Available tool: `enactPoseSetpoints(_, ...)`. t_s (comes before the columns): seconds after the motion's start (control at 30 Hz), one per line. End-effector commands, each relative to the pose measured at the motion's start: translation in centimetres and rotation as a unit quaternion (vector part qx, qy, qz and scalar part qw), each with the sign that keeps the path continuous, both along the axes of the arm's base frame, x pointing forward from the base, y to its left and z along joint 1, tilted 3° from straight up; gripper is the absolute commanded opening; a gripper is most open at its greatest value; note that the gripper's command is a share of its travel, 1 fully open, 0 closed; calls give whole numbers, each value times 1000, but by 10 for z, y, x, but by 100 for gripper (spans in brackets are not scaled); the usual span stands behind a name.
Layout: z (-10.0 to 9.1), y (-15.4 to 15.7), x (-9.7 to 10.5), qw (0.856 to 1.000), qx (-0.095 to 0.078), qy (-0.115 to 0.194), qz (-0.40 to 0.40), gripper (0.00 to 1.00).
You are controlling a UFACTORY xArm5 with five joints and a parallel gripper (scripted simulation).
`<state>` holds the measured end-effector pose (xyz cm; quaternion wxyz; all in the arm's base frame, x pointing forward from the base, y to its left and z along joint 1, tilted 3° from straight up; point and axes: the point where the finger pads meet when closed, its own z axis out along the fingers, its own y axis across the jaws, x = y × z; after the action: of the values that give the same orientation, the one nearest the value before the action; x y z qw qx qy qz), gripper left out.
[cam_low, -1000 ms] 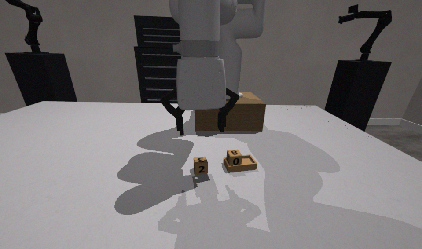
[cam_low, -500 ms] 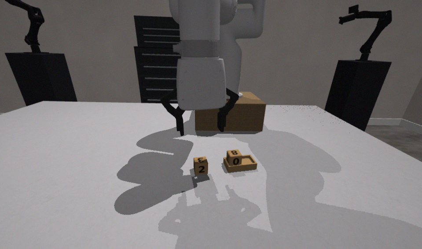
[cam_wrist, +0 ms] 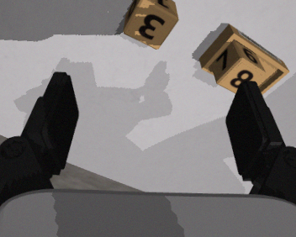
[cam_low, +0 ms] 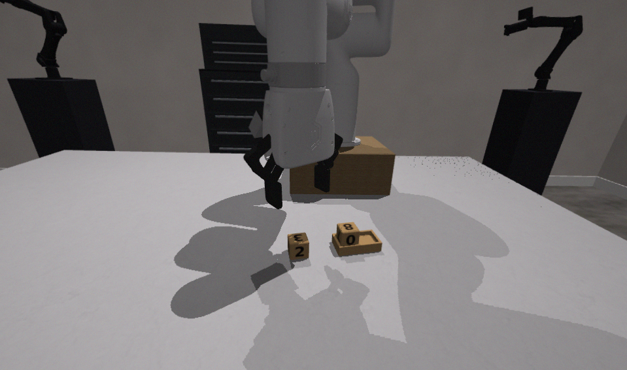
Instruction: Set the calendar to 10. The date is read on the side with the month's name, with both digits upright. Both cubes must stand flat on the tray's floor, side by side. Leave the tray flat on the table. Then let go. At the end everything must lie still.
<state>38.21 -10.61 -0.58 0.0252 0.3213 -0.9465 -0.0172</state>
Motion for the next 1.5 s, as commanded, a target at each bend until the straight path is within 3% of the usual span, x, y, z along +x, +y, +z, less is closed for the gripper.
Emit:
enactPoseSetpoints(0.0, 0, 0, 1, 996, 4, -3, 87, 100)
enactPoseSetpoints(0.13, -1, 0, 1, 991, 7, -4, 133, 100)
enactPoseSetpoints(0.4, -3, 0, 1, 956, 16, -6, 294, 100)
enactPoseSetpoints(0.47, -3, 0, 1, 956, 16, -6, 294, 100)
enactPoseSetpoints(0.53, -4, 0, 1, 933, 20, -7, 360, 100)
enactPoseSetpoints(0.7, -5, 0, 1, 907, 24, -8, 421, 100)
enactPoseSetpoints(0.87, -6, 0, 0, 862, 28, -10, 506, 100)
enactPoseSetpoints(0.97, -6, 0, 0, 853, 29, -10, 520, 100)
enactPoseSetpoints(1.1, -6, 0, 0, 853, 29, -10, 521, 100)
enactPoseSetpoints(1.13, -6, 0, 0, 853, 29, -10, 521, 49)
enactPoseSetpoints(1.47, -6, 0, 0, 853, 29, -10, 521, 49)
